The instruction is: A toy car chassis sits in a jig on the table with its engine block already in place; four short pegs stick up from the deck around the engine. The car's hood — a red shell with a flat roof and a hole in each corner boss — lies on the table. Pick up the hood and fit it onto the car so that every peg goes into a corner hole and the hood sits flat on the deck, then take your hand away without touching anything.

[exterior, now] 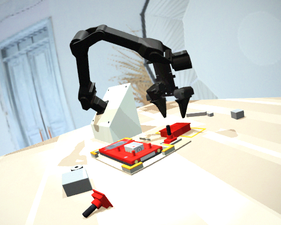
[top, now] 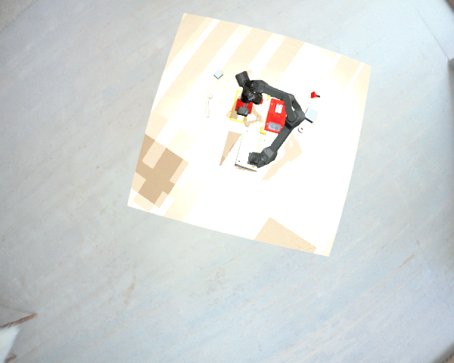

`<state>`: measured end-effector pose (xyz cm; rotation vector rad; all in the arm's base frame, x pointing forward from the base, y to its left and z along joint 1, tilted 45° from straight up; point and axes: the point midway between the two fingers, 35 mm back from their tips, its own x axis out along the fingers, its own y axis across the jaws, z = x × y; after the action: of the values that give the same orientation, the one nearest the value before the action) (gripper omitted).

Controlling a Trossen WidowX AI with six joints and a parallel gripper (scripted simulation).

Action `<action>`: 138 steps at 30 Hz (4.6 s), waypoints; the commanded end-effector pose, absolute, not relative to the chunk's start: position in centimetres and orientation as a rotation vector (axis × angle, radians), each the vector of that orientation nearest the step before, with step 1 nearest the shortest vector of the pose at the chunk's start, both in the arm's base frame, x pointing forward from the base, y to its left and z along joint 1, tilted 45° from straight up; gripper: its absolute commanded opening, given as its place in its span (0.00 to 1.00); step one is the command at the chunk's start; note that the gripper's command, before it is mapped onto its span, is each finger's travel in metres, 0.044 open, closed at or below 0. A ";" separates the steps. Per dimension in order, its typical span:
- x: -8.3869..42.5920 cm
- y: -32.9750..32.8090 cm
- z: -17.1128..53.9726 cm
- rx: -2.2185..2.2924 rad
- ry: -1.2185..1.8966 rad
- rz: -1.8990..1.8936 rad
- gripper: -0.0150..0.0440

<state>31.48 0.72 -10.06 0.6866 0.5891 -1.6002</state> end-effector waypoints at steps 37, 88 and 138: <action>30.9 -1.6 -12.4 0.673 0.590 -1.604 1.00; 30.8 -2.3 -13.1 0.679 0.589 -1.604 0.54; 33.3 -0.2 -2.3 0.327 0.950 -1.377 0.25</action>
<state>33.01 0.74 -3.47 0.3941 0.8925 -1.4264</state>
